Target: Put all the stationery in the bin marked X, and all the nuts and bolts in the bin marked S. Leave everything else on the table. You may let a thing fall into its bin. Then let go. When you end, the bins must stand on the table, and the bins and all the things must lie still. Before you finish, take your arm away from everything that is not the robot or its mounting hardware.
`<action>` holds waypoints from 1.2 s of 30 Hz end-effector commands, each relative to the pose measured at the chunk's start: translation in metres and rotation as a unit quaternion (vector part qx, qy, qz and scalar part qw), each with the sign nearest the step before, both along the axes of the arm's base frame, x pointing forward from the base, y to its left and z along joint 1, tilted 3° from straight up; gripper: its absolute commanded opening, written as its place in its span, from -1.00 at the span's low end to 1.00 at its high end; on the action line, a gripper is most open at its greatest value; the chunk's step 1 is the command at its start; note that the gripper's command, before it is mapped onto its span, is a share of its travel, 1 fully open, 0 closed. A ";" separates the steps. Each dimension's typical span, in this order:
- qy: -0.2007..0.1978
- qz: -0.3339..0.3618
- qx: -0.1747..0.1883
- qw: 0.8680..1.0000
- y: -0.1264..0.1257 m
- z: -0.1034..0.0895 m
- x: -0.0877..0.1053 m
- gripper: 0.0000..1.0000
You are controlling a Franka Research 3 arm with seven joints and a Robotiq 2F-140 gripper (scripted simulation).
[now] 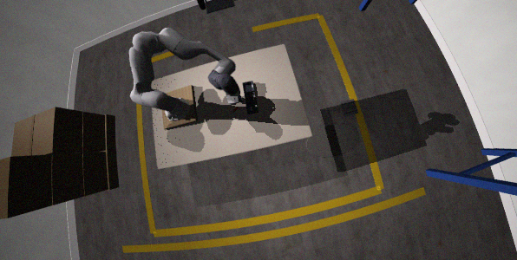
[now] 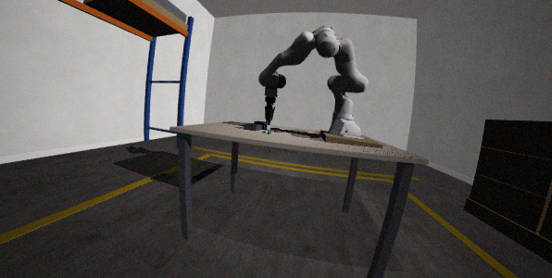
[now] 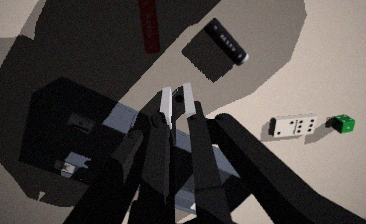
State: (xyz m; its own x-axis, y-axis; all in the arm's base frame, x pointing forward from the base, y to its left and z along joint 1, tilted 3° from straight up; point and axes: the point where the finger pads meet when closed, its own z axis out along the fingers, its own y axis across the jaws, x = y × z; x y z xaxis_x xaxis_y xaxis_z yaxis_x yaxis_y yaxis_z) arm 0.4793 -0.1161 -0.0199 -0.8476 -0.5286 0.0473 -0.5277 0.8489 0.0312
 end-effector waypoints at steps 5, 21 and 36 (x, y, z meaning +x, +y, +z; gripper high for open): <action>-0.001 0.002 0.001 1.000 0.001 0.000 0.000 -0.87; -0.001 0.002 0.001 1.000 0.001 0.033 0.002 -0.87; -0.001 0.002 0.001 1.000 0.001 0.059 0.003 -0.87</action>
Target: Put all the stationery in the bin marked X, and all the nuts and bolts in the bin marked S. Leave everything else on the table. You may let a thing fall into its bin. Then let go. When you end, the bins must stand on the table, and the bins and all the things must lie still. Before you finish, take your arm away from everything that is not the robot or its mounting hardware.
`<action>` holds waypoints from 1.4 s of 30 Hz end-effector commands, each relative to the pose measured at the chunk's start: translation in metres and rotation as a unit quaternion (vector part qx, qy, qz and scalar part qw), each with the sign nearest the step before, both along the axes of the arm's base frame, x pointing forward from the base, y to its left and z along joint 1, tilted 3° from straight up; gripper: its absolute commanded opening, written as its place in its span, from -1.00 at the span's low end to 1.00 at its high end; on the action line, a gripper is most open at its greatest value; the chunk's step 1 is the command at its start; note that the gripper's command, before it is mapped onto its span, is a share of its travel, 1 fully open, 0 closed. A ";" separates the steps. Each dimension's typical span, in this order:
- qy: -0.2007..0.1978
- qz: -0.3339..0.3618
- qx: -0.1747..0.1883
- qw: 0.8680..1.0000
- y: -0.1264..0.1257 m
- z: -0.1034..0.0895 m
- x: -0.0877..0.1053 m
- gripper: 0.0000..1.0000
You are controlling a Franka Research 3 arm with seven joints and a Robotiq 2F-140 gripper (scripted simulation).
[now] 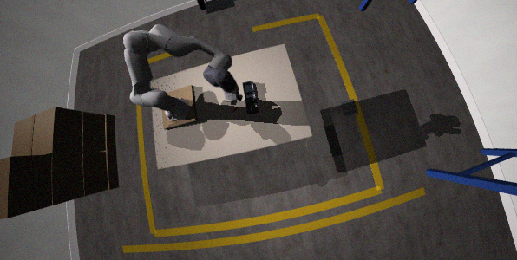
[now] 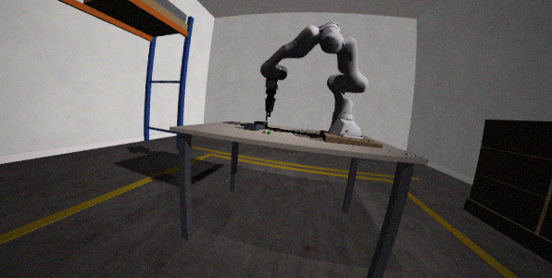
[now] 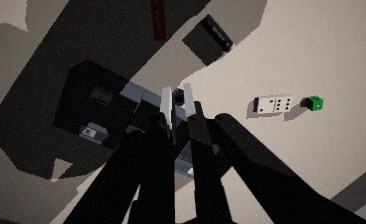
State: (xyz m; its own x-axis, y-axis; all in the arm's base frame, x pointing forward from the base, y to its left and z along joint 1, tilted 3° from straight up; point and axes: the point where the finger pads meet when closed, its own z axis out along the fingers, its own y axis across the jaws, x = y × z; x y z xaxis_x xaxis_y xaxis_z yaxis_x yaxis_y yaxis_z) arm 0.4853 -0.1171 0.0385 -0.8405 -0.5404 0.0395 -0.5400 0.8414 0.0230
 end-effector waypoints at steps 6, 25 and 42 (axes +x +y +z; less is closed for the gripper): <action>0.005 -0.005 0.002 1.000 0.002 0.001 -0.003 -0.87; 0.005 -0.005 0.002 1.000 0.002 0.008 -0.002 -0.87; 0.005 0.119 0.008 0.993 0.047 0.005 0.048 -0.87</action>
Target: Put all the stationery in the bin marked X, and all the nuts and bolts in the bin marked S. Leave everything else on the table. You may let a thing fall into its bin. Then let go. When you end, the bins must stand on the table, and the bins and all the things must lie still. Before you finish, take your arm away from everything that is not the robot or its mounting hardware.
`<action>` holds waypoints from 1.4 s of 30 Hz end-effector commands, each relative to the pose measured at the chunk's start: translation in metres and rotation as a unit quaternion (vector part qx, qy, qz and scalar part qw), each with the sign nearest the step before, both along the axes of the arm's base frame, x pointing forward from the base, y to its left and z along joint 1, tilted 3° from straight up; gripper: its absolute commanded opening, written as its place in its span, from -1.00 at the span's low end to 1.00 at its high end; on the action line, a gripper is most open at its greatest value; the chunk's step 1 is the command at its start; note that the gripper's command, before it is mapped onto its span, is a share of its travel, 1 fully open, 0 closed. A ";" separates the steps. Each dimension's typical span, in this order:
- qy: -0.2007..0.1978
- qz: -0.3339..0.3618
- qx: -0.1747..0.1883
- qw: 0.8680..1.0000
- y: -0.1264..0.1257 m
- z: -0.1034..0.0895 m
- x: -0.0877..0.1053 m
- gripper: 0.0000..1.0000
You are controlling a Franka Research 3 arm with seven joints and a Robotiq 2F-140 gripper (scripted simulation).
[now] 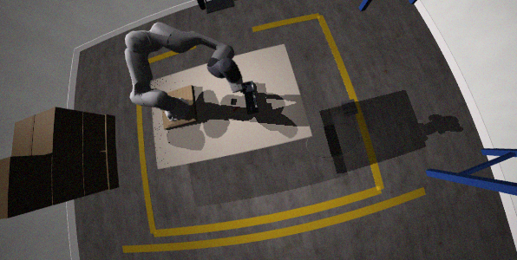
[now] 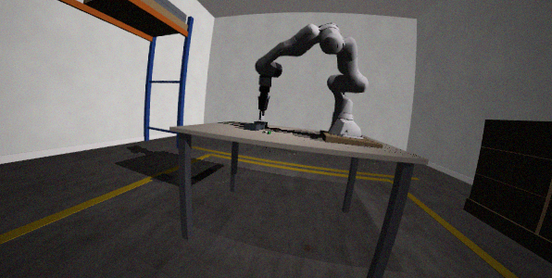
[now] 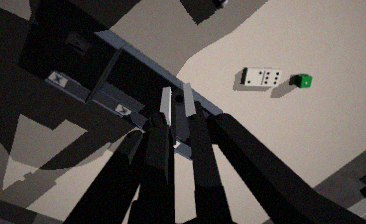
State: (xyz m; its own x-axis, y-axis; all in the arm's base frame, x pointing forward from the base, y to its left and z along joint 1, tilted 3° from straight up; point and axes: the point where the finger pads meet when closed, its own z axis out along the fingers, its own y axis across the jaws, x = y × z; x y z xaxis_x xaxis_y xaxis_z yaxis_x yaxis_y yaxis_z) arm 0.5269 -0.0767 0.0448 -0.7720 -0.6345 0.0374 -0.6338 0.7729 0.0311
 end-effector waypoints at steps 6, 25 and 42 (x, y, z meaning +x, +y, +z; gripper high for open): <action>0.001 0.133 0.008 0.991 0.030 -0.002 0.033 -0.87; 0.004 0.299 0.018 0.954 0.038 -0.003 0.044 -0.87; 0.002 0.352 0.019 0.936 0.038 -0.003 0.044 -0.87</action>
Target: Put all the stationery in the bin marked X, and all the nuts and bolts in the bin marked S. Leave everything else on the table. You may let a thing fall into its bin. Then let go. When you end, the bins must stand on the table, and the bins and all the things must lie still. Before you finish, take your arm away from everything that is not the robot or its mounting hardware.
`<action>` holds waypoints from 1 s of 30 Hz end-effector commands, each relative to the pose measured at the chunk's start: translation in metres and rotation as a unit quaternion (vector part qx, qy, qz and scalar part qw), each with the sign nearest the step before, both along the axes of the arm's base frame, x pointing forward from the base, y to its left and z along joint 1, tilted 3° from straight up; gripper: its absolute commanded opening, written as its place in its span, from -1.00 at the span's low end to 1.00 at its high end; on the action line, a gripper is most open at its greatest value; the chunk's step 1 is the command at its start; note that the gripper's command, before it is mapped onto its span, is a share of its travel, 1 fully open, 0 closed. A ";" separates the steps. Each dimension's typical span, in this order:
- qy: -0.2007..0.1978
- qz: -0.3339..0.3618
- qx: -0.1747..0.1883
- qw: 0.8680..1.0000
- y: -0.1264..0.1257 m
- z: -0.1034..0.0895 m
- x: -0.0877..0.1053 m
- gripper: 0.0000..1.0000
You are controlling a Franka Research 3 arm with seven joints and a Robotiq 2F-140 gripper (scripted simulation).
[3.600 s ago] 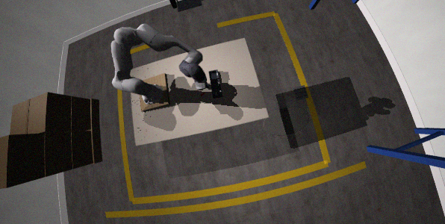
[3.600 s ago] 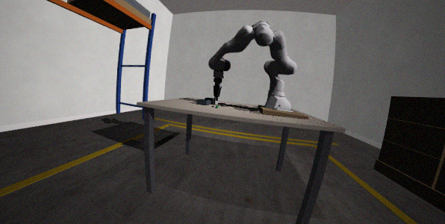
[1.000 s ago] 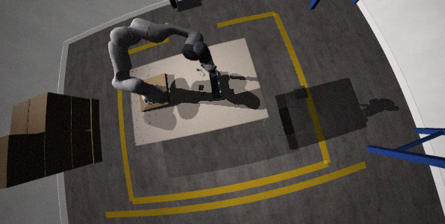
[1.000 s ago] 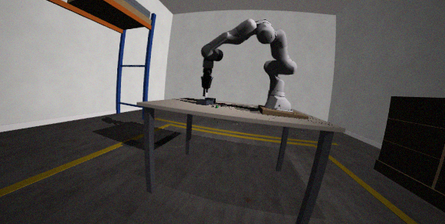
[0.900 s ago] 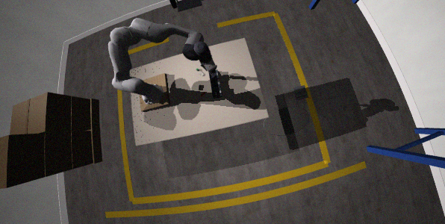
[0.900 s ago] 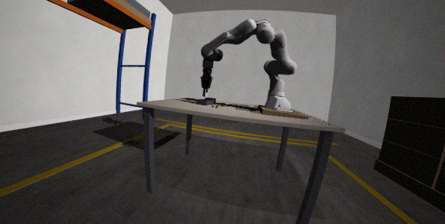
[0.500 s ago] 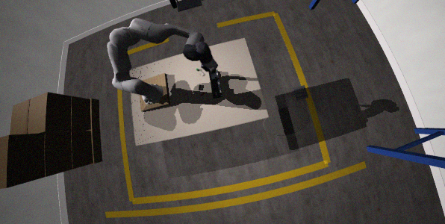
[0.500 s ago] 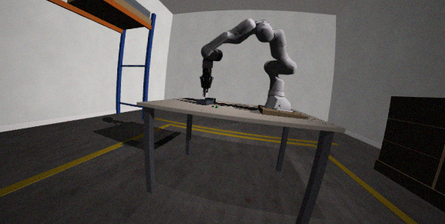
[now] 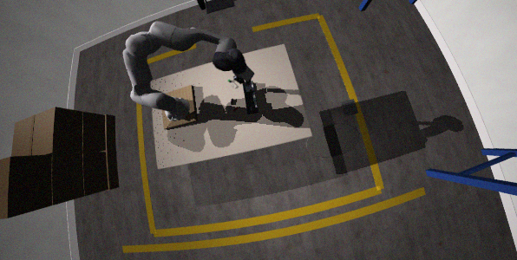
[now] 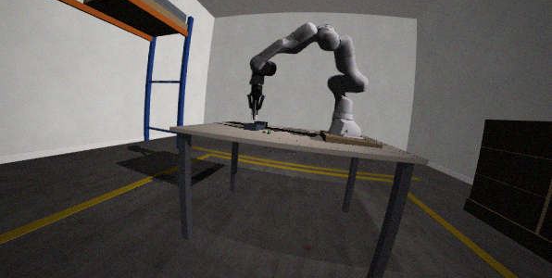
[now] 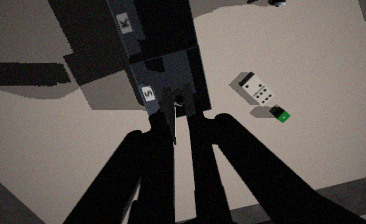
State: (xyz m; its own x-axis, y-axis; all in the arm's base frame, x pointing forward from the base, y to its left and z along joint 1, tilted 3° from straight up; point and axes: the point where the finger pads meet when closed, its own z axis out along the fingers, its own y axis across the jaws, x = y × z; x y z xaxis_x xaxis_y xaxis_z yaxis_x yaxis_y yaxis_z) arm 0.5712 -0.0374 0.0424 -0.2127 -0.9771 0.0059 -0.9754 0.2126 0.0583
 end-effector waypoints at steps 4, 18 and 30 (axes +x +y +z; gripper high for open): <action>-0.002 0.026 -0.001 1.000 -0.001 0.000 0.000 -0.87; -0.002 0.026 -0.001 1.000 0.000 -0.006 -0.001 -0.87; -0.002 0.026 -0.001 1.000 0.000 -0.026 -0.002 -0.87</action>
